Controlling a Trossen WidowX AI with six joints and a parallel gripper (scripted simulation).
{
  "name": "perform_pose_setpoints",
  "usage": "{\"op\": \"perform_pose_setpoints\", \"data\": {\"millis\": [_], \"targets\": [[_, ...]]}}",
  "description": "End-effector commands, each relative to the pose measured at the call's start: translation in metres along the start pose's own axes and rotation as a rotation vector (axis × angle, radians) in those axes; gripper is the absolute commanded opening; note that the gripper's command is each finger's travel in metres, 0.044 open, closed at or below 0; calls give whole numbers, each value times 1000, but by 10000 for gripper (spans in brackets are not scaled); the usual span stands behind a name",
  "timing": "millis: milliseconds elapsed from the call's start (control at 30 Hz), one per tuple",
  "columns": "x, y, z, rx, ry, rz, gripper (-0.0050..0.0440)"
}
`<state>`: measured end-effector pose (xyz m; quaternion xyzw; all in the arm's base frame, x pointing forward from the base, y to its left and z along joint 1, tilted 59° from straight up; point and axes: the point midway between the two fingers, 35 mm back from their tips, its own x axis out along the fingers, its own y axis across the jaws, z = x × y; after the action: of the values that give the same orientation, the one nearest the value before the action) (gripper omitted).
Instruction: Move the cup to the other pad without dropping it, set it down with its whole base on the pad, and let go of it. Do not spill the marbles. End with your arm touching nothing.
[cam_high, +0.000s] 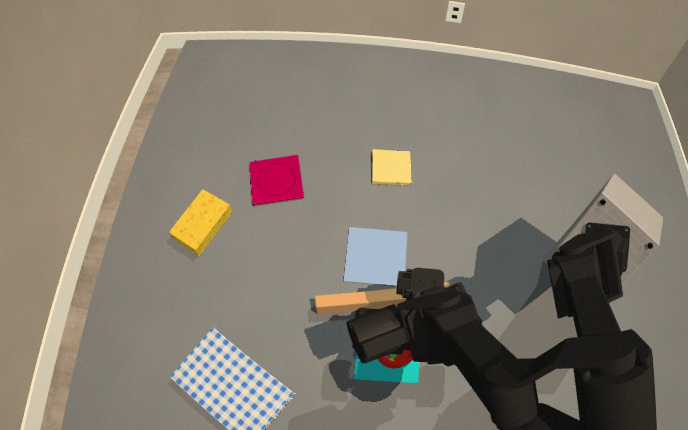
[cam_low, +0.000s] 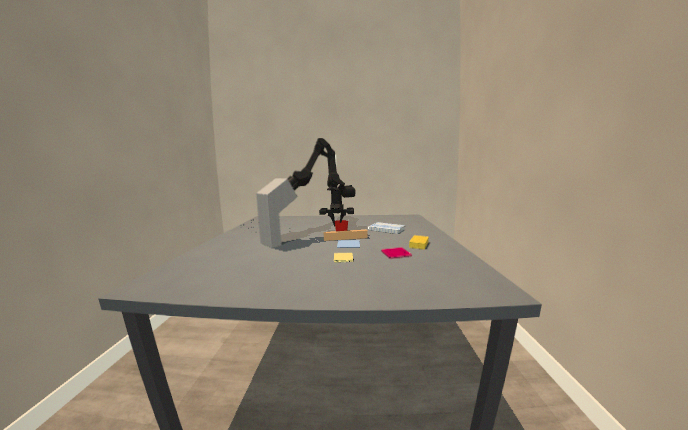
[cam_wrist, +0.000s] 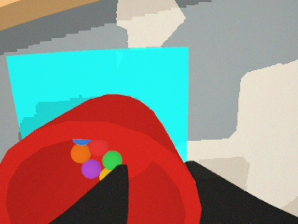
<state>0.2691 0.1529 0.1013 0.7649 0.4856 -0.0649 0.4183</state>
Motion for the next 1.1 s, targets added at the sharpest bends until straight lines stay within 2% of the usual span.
{"op": "perform_pose_setpoints", "data": {"millis": [0, 233, 700, 867, 1067], "targets": [[-1, 0, -1, -2, 2, -2, 128], [-11, 1, 0, -1, 1, -4, 128], [-45, 1, 3, 5, -1, -5, 128], [-48, 1, 4, 5, 0, -4, 128], [-44, 1, 4, 11, -1, -6, 272]]}}
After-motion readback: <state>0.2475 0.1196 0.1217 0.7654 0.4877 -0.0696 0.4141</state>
